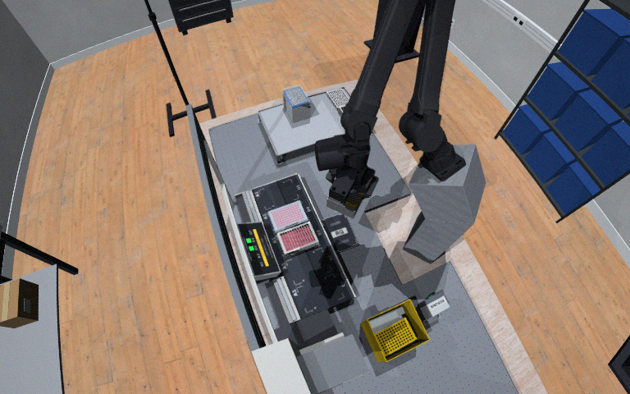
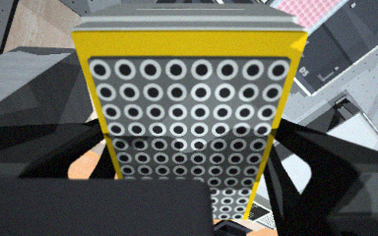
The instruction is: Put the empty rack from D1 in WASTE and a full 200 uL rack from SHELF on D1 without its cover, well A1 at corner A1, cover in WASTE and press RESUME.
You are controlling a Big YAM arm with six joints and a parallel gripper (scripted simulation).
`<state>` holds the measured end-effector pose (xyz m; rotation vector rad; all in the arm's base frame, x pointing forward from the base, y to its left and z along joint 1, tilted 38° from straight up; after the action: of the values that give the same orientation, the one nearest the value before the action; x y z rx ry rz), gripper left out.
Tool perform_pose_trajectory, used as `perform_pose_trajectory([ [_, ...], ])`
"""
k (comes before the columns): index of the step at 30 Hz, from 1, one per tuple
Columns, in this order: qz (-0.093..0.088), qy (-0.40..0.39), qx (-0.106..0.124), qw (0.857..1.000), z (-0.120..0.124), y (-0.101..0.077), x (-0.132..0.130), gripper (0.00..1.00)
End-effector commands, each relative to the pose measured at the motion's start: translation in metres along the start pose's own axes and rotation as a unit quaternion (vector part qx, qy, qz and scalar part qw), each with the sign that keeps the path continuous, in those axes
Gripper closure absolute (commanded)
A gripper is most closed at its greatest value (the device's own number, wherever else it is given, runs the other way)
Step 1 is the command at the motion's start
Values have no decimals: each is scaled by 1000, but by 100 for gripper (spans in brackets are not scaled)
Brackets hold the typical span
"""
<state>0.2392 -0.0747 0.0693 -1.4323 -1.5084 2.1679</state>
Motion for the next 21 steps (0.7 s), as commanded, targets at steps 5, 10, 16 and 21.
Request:
perform_pose_trajectory([
  [5, 4, 85, -2, 996, -1, -3, -6, 100],
  [10, 4, 135, -2, 991, -1, -3, -6, 100],
  [16, 4, 194, -2, 981, -1, -3, -6, 100],
  [21, 3, 223, -3, 975, -2, -3, -6, 100],
])
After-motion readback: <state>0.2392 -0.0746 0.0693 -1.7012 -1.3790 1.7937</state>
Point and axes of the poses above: the point where the finger pads meet when closed, its own y axis out along the fingers, its own x axis across the jaws, z = x × y, the point moved 4 cm from there along -y, back along the fingers, and after that the axes turned 1 degree about -y, right-handed, at the moved point
